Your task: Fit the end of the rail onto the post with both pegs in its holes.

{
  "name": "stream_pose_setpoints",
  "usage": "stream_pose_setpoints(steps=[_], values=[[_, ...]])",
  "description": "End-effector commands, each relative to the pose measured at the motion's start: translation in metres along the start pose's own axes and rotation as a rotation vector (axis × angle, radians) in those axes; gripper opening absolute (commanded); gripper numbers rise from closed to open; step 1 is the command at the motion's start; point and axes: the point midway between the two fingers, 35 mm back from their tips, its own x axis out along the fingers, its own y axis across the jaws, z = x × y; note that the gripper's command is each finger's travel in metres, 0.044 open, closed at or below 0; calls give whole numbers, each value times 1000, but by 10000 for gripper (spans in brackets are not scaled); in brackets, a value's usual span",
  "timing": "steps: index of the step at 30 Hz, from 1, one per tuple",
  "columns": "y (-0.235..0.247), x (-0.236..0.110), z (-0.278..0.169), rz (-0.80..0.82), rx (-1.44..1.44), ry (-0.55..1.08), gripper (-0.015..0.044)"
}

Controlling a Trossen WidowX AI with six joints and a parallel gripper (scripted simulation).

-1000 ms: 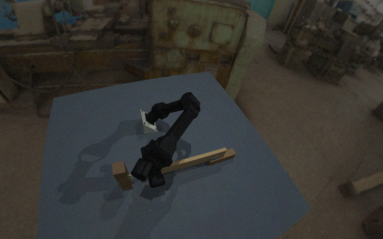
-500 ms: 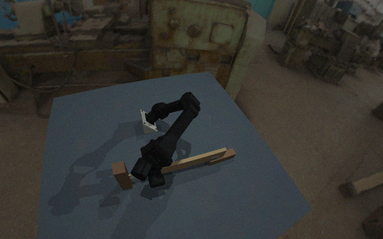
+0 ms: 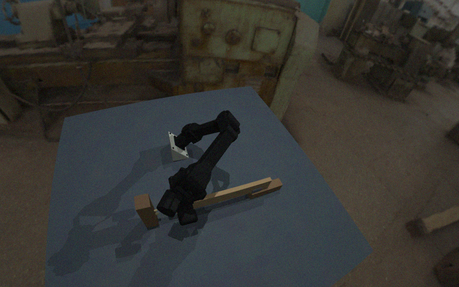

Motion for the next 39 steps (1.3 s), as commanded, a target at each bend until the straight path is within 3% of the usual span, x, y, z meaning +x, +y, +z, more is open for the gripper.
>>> stream_pose_setpoints(steps=[1, 39], values=[[0, -3, -1, -1, 2, 3, 0], [1, -1, -9, -1, 2, 3, 0]])
